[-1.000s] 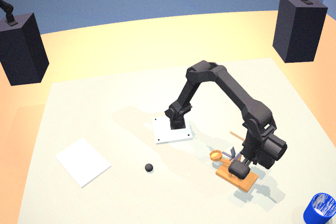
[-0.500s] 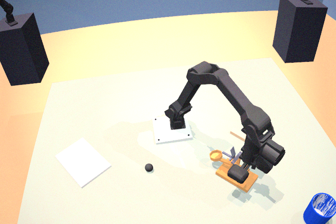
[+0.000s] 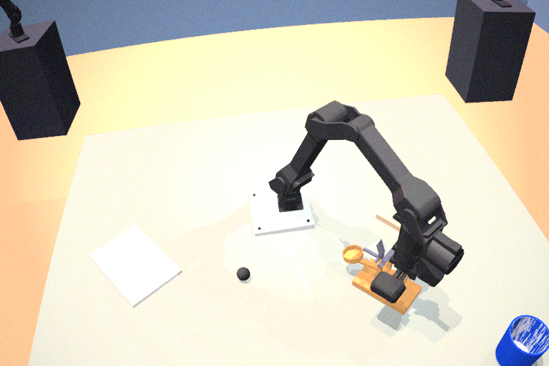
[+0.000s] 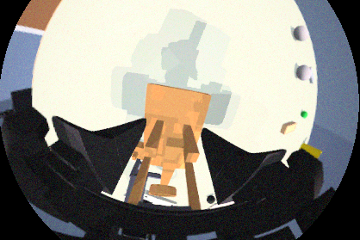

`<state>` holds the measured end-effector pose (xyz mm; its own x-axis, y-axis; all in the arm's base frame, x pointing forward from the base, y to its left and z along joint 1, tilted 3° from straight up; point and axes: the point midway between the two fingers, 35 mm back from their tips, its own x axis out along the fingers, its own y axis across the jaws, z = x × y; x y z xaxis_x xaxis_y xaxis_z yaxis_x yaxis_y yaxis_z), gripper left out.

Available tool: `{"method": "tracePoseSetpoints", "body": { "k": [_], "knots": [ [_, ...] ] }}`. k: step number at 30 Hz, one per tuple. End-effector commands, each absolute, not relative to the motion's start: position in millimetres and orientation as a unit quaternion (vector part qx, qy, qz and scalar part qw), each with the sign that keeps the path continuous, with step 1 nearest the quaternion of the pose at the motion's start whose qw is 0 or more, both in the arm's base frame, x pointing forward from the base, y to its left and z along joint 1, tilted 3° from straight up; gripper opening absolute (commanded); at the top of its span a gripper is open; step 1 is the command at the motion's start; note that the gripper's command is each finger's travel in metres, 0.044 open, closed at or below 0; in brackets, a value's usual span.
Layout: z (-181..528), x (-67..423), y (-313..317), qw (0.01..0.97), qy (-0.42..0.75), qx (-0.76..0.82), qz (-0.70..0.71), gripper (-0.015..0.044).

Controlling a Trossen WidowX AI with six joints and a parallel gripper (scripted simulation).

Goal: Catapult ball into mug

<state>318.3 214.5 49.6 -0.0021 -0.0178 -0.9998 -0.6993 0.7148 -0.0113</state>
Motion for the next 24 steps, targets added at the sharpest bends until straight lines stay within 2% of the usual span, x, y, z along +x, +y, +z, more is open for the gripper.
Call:
{"method": "tracePoseSetpoints", "body": {
  "k": [1, 4, 10, 14, 17, 24],
  "knots": [
    [50, 318, 215, 0.652, 0.658, -0.272, 0.262, 0.0230],
    [50, 318, 215, 0.652, 0.658, -0.272, 0.262, 0.0151],
    [50, 318, 215, 0.652, 0.658, -0.272, 0.262, 0.0111],
    [81, 319, 216, 0.652, 0.658, -0.272, 0.262, 0.0006],
    [100, 318, 216, 0.652, 0.658, -0.272, 0.262, 0.0000],
    [95, 319, 217, 0.651, 0.658, -0.273, 0.263, 0.0000]
  ]
}}
